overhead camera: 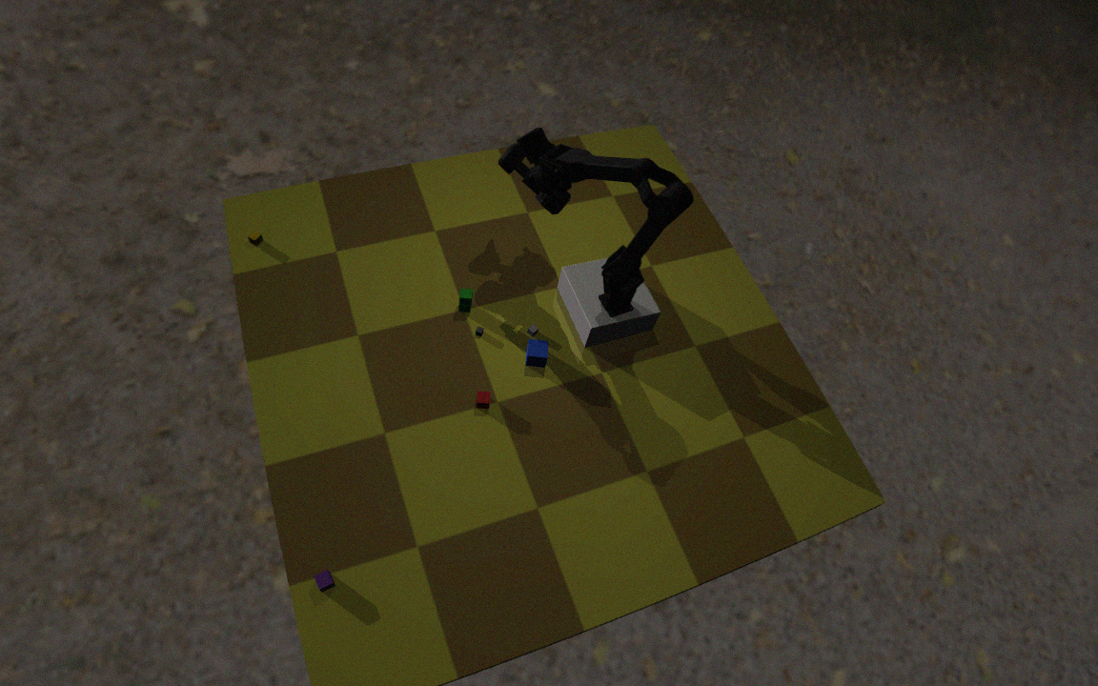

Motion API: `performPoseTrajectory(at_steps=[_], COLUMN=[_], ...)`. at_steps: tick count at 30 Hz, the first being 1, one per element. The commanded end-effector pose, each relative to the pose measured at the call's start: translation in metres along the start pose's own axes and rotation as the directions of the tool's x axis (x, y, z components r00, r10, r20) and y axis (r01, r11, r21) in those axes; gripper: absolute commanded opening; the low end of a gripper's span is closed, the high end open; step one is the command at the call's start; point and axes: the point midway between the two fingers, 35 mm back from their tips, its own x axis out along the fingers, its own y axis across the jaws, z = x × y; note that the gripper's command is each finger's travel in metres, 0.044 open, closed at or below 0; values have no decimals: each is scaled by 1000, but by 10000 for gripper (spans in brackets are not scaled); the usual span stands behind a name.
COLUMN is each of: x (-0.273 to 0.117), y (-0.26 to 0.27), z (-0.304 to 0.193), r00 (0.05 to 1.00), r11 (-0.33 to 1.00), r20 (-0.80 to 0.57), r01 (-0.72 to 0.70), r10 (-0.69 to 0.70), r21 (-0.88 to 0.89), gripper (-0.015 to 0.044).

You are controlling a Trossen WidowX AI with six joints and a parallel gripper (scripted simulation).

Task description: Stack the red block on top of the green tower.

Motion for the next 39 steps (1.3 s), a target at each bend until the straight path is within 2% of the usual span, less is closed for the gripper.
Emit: performPoseTrajectory(at_steps=[1, 11, 22, 29, 39], x=[-4, -22, -59, -90, -133], y=[13, 28, 22, 3, -37], z=[-40, -132, -234, -295, -366], r00=[996, 963, 900, 857, 813], r11=[991, 895, 670, 482, 235], r20=[-93, -266, -408, -458, -474], r01=[-12, -71, -207, -305, -415], r10=[-1, -54, -156, -238, -338], r21=[-133, -440, -713, -821, -879], gripper=[440, 440, 440, 440, 440])
